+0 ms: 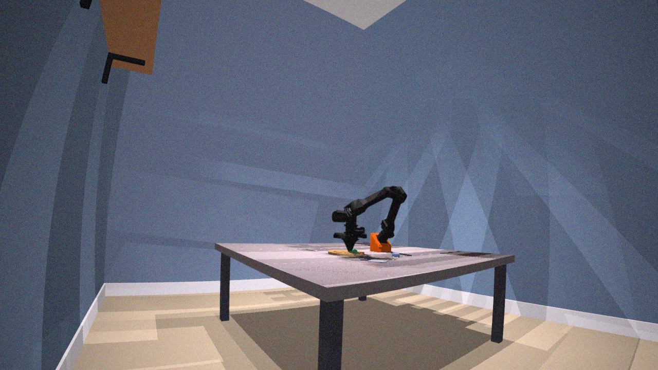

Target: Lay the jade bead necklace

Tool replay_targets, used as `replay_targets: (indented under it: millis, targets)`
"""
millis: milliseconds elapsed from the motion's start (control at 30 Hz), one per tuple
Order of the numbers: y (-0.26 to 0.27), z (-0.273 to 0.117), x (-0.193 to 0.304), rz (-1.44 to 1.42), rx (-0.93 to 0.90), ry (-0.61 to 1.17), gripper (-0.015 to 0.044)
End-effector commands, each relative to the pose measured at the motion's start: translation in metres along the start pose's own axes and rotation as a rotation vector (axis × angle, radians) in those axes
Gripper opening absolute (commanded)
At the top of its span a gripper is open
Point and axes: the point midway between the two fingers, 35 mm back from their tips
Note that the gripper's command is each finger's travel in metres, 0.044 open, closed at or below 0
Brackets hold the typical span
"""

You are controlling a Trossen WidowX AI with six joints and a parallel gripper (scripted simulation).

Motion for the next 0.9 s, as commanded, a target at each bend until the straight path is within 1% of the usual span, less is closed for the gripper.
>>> replay_targets:
  millis: [0,233,400,633,867]
  targets:
    - [0.0,0.0,-0.001,-0.003,0.0,-0.004,0.0]
    - [0.001,-0.011,-0.001,0.006,-0.004,-0.007,0.0]
    - [-0.001,-0.011,-0.002,0.006,-0.003,-0.007,0.0]
    - [-0.019,-0.011,-0.011,0.005,-0.003,-0.008,0.0]
    - [-0.02,-0.007,-0.011,0.005,-0.003,-0.008,0.0]
Point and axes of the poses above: the point midway between the two fingers, 35 mm back from their tips, its own z axis out along the fingers, its own y axis across the jaws, x = y × z, and after that the axes turned 1 degree about -z, right-handed
